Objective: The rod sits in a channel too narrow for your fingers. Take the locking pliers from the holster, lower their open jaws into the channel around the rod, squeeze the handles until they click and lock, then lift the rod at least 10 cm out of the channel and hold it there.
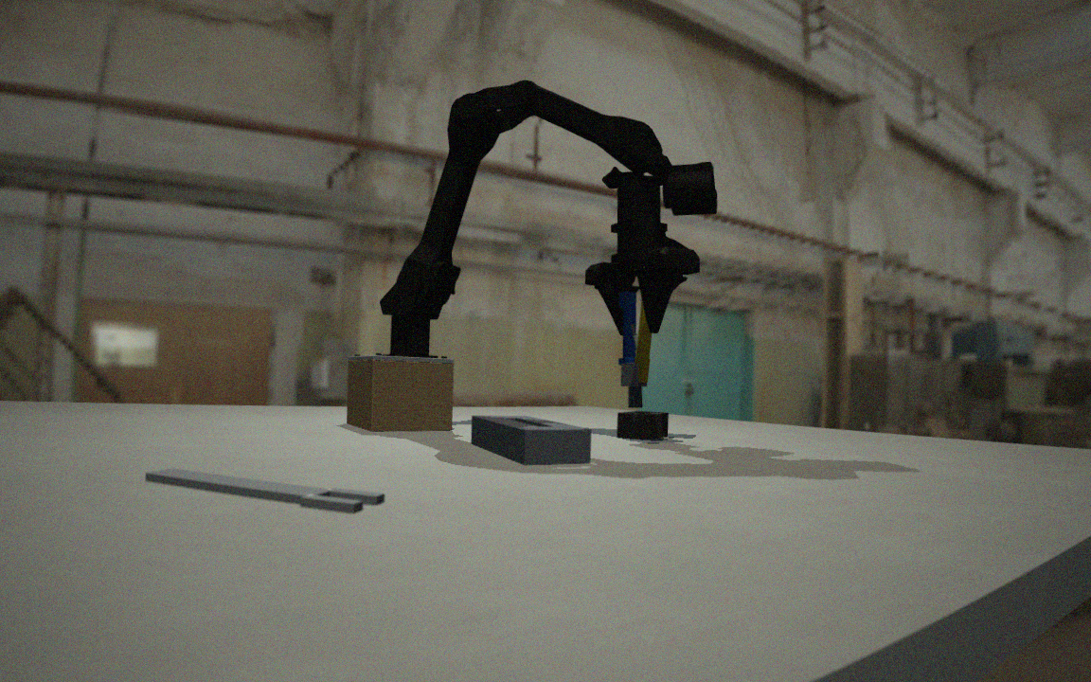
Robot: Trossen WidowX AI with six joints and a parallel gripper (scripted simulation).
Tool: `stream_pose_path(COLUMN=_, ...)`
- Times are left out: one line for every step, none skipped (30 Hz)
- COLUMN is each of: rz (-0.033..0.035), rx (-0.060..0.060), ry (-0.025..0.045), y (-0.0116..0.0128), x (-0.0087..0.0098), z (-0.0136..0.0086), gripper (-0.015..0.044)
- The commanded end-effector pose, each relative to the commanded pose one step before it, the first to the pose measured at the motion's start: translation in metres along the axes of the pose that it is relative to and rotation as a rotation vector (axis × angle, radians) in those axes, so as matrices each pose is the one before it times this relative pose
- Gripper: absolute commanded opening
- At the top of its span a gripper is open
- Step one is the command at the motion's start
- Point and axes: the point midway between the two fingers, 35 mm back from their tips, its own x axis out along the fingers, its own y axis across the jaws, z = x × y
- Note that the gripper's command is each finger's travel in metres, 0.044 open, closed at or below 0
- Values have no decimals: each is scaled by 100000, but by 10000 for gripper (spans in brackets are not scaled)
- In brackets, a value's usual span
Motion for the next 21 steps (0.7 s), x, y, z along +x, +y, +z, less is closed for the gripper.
stream_pose_path(rz=-13, rx=5902, ry=586, y=-396, x=-3, z=-711, gripper=322)
stream_pose_path(rz=-7, rx=1304, ry=42, y=-108, x=1, z=-135, gripper=322)
stream_pose_path(rz=-7, rx=1304, ry=42, y=-109, x=1, z=-134, gripper=322)
stream_pose_path(rz=-7, rx=1304, ry=42, y=-110, x=1, z=-133, gripper=322)
stream_pose_path(rz=-7, rx=1304, ry=42, y=-111, x=1, z=-132, gripper=322)
stream_pose_path(rz=-7, rx=1304, ry=42, y=-112, x=2, z=-131, gripper=322)
stream_pose_path(rz=-8, rx=1304, ry=41, y=-113, x=2, z=-130, gripper=322)
stream_pose_path(rz=-8, rx=1304, ry=41, y=-114, x=2, z=-129, gripper=322)
stream_pose_path(rz=-8, rx=1304, ry=41, y=-115, x=2, z=-128, gripper=322)
stream_pose_path(rz=-8, rx=1304, ry=41, y=-116, x=2, z=-127, gripper=322)
stream_pose_path(rz=-8, rx=1304, ry=41, y=-117, x=2, z=-126, gripper=322)
stream_pose_path(rz=-8, rx=1304, ry=41, y=-118, x=2, z=-125, gripper=322)
stream_pose_path(rz=-9, rx=1304, ry=41, y=-119, x=2, z=-124, gripper=322)
stream_pose_path(rz=-9, rx=1304, ry=41, y=-120, x=2, z=-123, gripper=322)
stream_pose_path(rz=-9, rx=1304, ry=41, y=-121, x=2, z=-122, gripper=322)
stream_pose_path(rz=-9, rx=1304, ry=41, y=-122, x=2, z=-121, gripper=322)
stream_pose_path(rz=-9, rx=1304, ry=40, y=-123, x=2, z=-120, gripper=322)
stream_pose_path(rz=-10, rx=1304, ry=40, y=-123, x=2, z=-119, gripper=322)
stream_pose_path(rz=-10, rx=1304, ry=40, y=-124, x=2, z=-118, gripper=322)
stream_pose_path(rz=-10, rx=1304, ry=40, y=-125, x=2, z=-117, gripper=322)
stream_pose_path(rz=-10, rx=1304, ry=40, y=-126, x=2, z=-116, gripper=322)
